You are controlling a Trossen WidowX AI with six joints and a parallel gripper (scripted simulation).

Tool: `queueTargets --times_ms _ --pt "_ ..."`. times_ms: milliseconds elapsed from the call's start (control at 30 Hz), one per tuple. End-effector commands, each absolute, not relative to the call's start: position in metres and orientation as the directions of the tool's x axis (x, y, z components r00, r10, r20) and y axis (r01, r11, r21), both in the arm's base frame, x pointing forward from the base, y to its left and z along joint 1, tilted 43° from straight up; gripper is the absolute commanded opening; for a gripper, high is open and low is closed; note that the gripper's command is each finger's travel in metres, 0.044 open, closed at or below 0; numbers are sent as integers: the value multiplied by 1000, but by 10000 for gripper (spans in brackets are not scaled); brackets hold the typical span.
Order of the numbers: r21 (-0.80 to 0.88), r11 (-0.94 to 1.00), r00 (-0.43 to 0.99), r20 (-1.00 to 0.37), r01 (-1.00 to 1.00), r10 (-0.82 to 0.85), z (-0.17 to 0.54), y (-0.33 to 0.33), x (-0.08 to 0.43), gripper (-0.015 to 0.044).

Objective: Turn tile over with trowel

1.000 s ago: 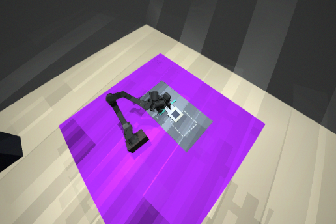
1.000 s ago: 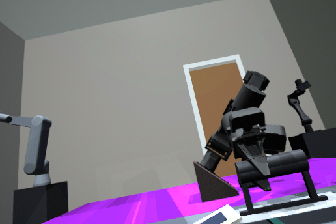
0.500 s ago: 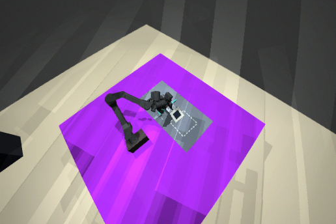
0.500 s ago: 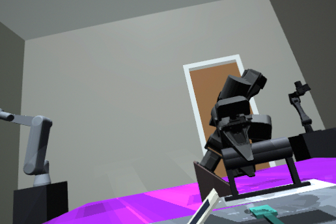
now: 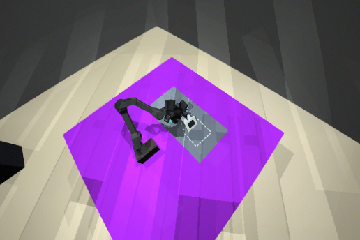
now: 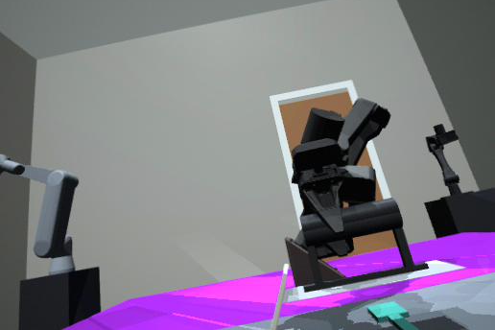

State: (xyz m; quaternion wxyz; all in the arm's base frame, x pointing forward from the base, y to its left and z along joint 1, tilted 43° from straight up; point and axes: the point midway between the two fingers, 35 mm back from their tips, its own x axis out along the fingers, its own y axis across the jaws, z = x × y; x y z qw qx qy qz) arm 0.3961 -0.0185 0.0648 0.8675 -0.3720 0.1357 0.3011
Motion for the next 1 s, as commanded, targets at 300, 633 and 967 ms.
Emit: queueTargets --times_ms 300,633,967 --pt "-575 542 790 -452 -612 413 47 -39 398 0" --pt "-575 542 790 -452 -612 413 44 -40 399 0" --pt "-576 542 791 -452 -612 413 23 -45 399 0"
